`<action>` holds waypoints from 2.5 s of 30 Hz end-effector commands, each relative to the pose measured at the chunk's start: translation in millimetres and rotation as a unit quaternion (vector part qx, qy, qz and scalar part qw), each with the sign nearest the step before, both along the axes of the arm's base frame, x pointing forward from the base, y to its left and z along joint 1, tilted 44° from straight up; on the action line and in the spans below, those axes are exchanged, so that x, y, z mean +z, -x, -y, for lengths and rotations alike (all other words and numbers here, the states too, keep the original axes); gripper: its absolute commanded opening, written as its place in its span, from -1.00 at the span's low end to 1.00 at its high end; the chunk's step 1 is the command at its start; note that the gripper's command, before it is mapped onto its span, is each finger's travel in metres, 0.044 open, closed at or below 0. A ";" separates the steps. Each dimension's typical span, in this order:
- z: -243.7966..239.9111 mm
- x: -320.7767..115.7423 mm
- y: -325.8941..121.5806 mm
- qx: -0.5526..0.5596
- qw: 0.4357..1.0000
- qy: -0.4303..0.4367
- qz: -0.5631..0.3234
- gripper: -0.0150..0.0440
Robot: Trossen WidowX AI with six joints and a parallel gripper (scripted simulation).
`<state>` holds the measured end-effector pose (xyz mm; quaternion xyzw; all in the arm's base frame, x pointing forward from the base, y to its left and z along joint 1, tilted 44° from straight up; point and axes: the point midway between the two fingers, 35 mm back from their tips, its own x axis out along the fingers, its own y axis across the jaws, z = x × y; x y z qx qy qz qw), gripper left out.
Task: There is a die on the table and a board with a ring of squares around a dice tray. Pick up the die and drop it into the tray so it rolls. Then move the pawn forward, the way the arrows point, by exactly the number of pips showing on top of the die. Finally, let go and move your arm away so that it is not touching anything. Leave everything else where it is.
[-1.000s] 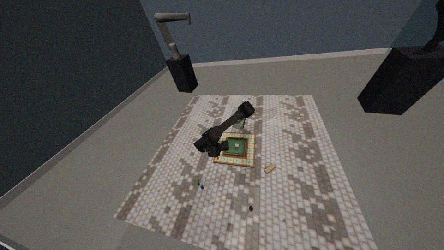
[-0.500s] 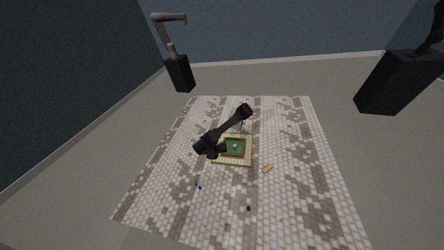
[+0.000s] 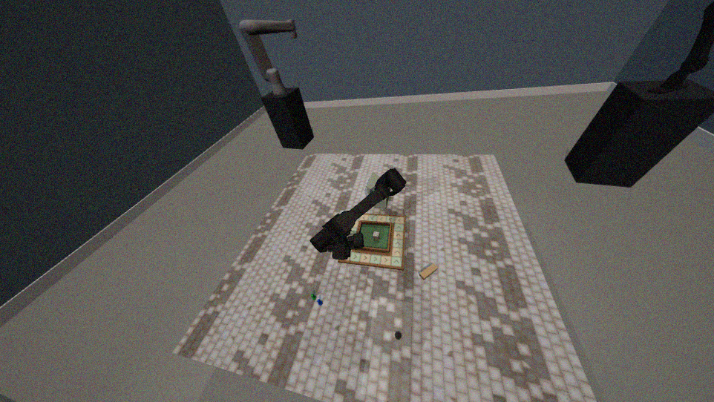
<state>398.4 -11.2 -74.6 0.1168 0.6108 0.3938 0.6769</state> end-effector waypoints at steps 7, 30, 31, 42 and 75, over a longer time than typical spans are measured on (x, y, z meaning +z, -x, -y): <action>-9.9 -11.1 2.4 -0.004 1.000 -0.002 -0.002 0.19; 15.0 9.1 -4.8 -0.010 1.000 0.006 0.002 -0.49; 19.5 12.9 -5.7 -0.011 1.000 0.007 0.002 -0.49; 59.4 52.7 -8.4 -0.007 1.000 0.004 -0.001 -0.49; -59.2 144.6 -1.9 -0.007 1.000 0.009 -0.001 -0.49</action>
